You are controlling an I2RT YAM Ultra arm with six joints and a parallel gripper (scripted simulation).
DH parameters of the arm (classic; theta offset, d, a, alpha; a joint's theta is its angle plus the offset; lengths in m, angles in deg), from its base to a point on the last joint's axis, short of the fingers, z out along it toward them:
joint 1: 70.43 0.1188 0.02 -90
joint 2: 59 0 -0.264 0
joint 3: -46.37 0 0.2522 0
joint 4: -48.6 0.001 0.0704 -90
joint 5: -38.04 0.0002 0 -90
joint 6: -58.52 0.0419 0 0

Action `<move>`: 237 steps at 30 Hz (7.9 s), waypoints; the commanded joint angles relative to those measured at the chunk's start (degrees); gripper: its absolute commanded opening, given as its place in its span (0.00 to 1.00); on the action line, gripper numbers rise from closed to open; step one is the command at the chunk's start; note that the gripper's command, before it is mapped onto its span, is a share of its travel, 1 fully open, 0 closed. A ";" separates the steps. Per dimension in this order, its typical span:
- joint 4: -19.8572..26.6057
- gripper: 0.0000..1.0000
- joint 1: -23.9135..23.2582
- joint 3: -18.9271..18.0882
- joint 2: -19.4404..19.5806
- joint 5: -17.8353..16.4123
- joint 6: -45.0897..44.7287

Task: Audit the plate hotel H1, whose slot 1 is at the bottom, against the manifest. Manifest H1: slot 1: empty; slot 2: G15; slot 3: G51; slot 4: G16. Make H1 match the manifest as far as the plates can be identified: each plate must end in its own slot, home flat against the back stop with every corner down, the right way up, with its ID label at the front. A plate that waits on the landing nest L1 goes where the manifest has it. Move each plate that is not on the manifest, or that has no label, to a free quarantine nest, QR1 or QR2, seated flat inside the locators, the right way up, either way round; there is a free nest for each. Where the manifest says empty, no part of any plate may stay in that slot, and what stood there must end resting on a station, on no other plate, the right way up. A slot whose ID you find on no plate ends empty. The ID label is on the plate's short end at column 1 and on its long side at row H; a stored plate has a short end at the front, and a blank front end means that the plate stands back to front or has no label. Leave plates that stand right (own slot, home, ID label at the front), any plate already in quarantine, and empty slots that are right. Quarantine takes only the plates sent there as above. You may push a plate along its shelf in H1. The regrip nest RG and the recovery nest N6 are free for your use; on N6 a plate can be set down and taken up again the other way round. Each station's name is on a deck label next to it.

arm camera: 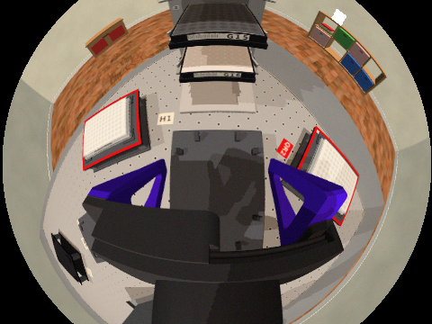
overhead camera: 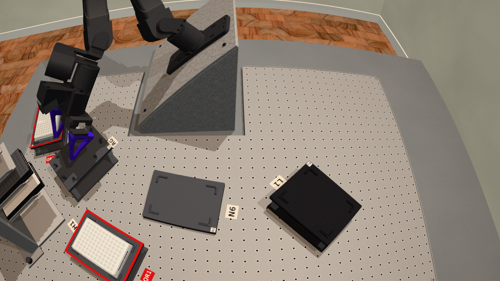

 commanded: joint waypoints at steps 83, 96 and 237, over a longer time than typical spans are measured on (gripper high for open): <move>4.65 1.00 2.50 -23.05 17.81 2.19 0.54; 5.33 0.86 2.64 -25.09 19.16 2.32 0.57; 1.68 0.86 -0.89 6.43 -8.77 -1.04 -0.15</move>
